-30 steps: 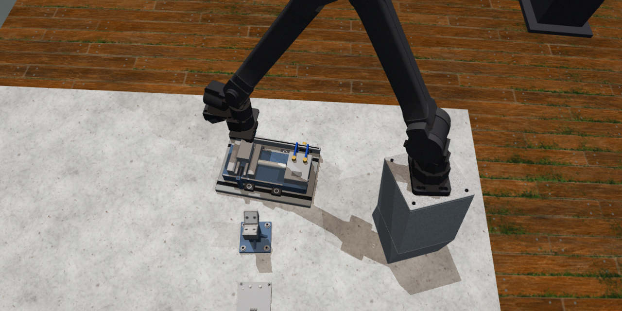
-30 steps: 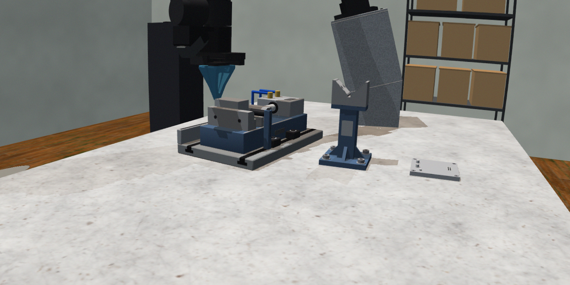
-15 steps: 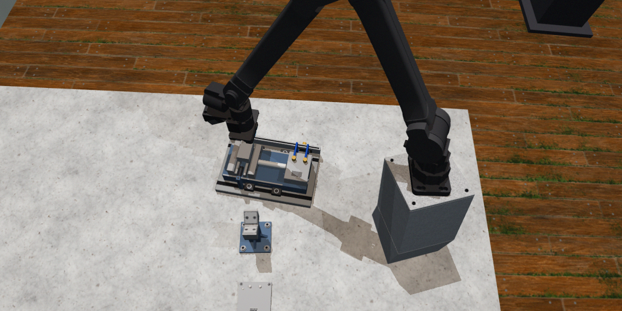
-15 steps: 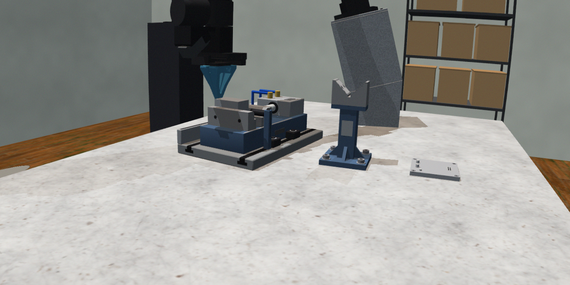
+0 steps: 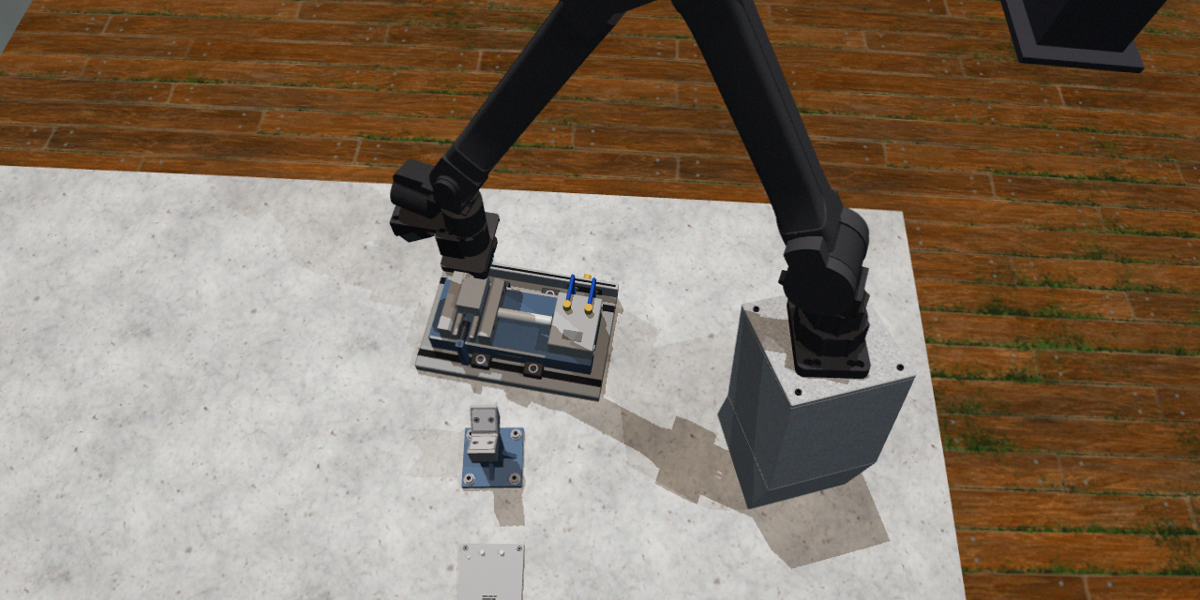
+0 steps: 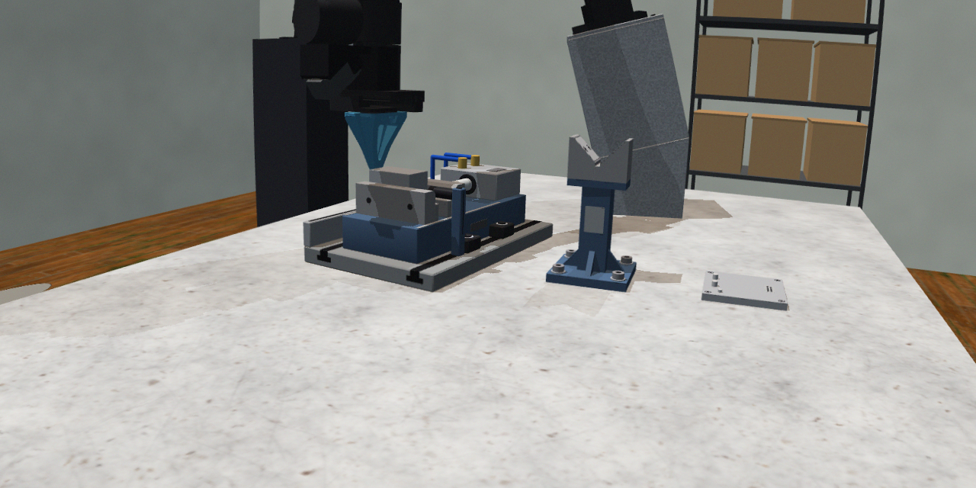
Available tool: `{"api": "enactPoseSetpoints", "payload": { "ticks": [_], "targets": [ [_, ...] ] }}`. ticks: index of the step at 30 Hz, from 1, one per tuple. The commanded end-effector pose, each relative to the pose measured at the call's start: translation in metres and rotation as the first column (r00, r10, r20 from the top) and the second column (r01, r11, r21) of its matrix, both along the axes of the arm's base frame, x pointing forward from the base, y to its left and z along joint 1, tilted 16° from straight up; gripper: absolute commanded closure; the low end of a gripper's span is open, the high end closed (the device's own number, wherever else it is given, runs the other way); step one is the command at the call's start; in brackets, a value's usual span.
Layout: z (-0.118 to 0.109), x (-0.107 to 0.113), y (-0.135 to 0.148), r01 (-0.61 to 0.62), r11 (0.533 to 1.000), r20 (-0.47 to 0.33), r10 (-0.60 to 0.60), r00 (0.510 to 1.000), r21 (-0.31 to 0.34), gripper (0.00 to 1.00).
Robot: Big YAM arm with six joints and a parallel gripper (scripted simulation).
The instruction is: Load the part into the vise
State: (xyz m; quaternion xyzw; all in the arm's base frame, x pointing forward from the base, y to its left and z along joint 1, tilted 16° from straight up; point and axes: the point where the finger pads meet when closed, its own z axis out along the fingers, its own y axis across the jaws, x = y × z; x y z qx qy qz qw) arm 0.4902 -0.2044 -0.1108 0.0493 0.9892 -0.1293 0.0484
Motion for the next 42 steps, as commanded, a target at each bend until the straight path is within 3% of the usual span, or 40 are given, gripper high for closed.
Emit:
{"api": "enactPoseSetpoints", "payload": {
  "ticks": [1, 42],
  "targets": [
    [-0.007, 0.004, 0.010, -0.005, 1.000, 0.005, 0.005, 1.000, 0.001, 1.00],
    [-0.009, 0.006, 0.020, -0.005, 1.000, 0.005, 0.005, 1.000, 0.001, 1.00]
  ]
}}
